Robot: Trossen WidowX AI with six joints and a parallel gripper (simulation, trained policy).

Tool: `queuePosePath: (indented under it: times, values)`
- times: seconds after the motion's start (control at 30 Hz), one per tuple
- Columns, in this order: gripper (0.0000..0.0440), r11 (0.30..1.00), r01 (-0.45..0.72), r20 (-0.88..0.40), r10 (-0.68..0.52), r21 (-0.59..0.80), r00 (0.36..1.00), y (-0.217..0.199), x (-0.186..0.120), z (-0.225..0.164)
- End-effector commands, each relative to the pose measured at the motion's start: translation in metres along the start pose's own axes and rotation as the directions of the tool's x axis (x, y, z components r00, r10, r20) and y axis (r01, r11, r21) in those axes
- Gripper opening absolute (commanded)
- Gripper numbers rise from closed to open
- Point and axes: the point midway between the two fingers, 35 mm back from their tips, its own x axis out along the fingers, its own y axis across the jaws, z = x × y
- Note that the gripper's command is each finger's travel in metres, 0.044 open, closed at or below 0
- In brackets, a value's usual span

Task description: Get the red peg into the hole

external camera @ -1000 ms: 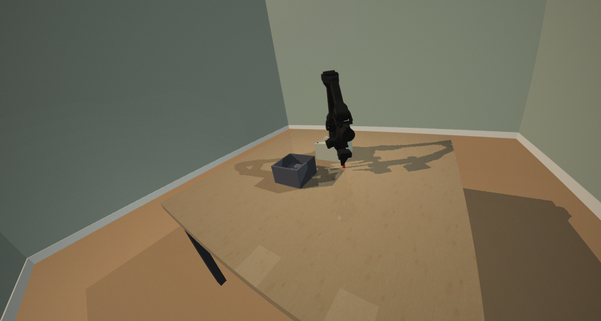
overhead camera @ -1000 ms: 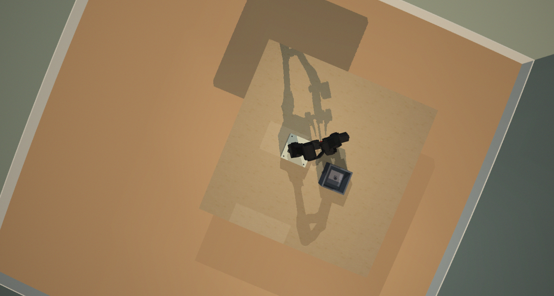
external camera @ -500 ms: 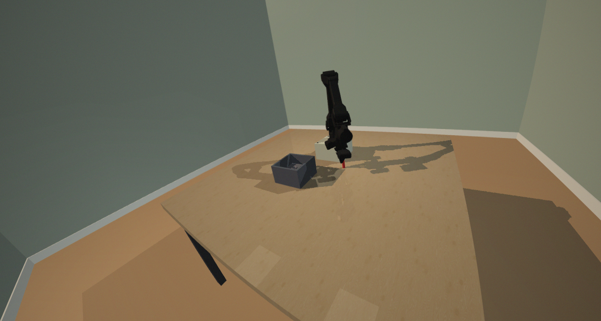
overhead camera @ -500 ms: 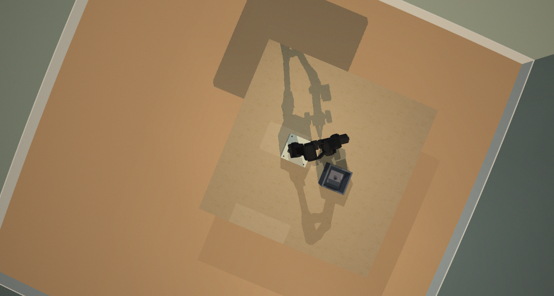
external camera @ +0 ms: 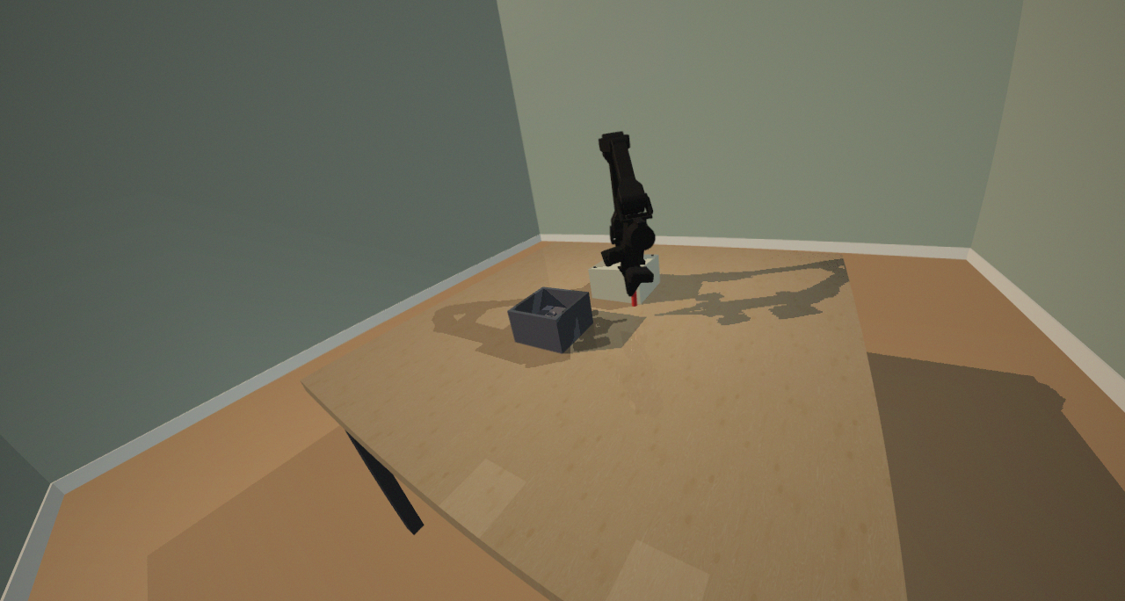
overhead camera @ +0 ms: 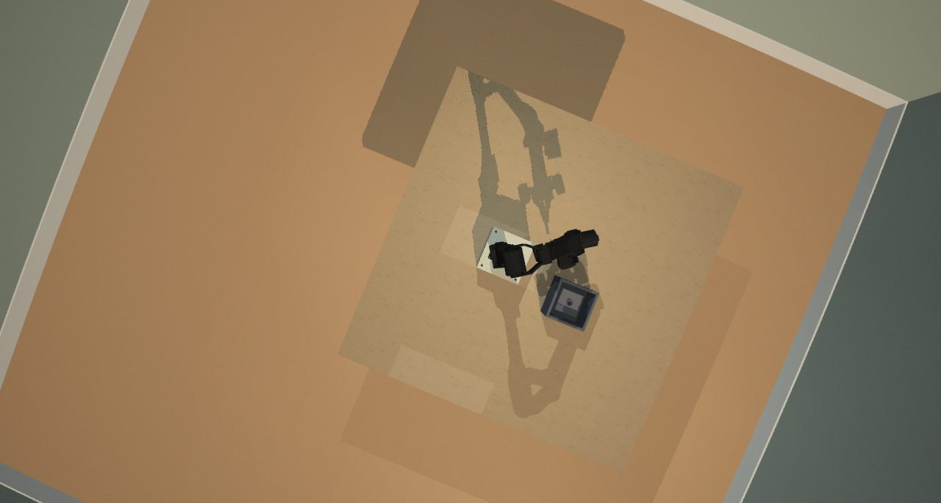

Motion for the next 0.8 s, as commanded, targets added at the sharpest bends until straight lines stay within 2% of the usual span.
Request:
queuePosePath:
  times: [0.0,0.47,0.77]
  values:
    - [0.0,0.999,-0.023,0.031,0.024,-0.022,0.999,0.007,-0.014,0.011]
    - [0.0,0.996,-0.071,0.111,0.076,-0.053,0.991,0.027,-0.063,0.06]
    - [0.0,0.997,-0.077,0.132,0.078,-0.014,0.988,0.029,-0.076,0.1]
